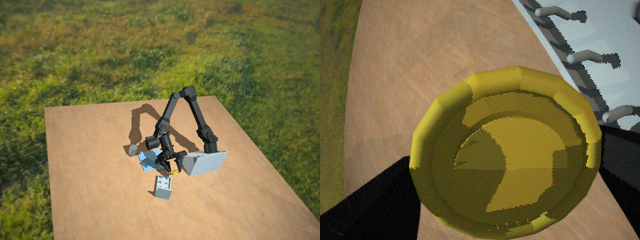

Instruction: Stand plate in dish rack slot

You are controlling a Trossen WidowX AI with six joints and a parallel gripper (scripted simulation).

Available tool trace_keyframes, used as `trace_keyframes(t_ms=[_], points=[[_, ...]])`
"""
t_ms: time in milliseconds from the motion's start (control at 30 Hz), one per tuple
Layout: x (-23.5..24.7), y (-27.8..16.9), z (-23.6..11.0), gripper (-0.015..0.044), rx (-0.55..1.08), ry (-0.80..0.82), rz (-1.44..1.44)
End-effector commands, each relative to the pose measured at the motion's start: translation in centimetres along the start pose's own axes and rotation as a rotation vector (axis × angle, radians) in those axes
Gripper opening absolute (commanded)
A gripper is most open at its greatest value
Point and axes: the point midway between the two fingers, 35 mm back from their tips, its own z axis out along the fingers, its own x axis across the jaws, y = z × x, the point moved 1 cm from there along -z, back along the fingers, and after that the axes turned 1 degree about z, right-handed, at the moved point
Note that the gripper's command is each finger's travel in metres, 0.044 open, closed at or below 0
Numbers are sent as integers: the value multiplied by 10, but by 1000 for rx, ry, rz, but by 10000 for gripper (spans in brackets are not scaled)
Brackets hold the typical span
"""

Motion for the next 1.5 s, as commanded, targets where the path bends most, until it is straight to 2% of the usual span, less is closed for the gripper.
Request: trace_keyframes(t_ms=[0,633,1267,1467], points=[[-3,-1,1,0,-63,34,-81],[-25,-4,0,0,-405,48,-486],[-44,-16,-15,0,-734,-184,-902],[-45,-17,-16,0,-755,-213,-934]])
